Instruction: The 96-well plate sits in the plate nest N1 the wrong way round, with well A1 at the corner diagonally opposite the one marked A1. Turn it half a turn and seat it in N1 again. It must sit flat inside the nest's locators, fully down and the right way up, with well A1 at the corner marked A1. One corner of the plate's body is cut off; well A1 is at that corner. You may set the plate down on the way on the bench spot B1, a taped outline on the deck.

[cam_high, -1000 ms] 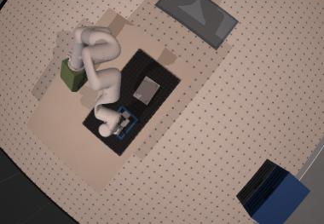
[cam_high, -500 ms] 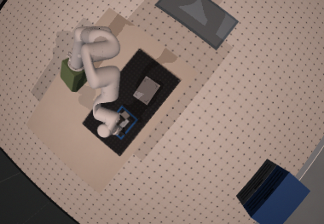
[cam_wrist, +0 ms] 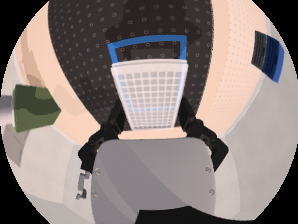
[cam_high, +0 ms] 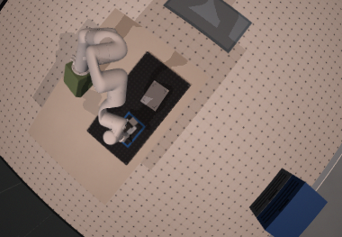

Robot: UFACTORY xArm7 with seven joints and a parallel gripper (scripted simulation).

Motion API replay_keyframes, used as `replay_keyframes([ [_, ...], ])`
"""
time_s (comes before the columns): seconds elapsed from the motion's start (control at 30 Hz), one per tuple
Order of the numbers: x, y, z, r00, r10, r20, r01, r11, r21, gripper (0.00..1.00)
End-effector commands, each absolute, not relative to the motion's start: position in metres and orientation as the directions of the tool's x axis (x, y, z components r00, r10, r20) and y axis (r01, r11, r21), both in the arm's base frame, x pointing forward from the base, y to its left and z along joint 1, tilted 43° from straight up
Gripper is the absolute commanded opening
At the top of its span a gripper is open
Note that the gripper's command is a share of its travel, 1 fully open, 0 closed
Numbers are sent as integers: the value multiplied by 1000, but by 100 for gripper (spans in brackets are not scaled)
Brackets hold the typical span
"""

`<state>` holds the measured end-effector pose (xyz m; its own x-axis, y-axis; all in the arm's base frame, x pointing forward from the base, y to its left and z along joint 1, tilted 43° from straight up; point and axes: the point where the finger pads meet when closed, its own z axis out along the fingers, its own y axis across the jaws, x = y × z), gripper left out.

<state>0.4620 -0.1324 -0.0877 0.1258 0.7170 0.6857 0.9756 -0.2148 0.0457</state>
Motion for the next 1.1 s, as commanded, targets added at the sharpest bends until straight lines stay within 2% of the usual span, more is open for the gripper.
replay_keyframes([
  [0.0,464,-125,-76,265,681,682,947,-318,-50,0],
  [0.27,464,-110,-62,448,604,659,875,-447,-185,0],
  [0.63,466,-84,-36,732,404,549,656,-634,-409,0],
  [0.7,466,-84,-36,732,404,549,656,-634,-409,0],
  [1.07,467,-58,-10,919,149,366,350,-736,-579,0],
])
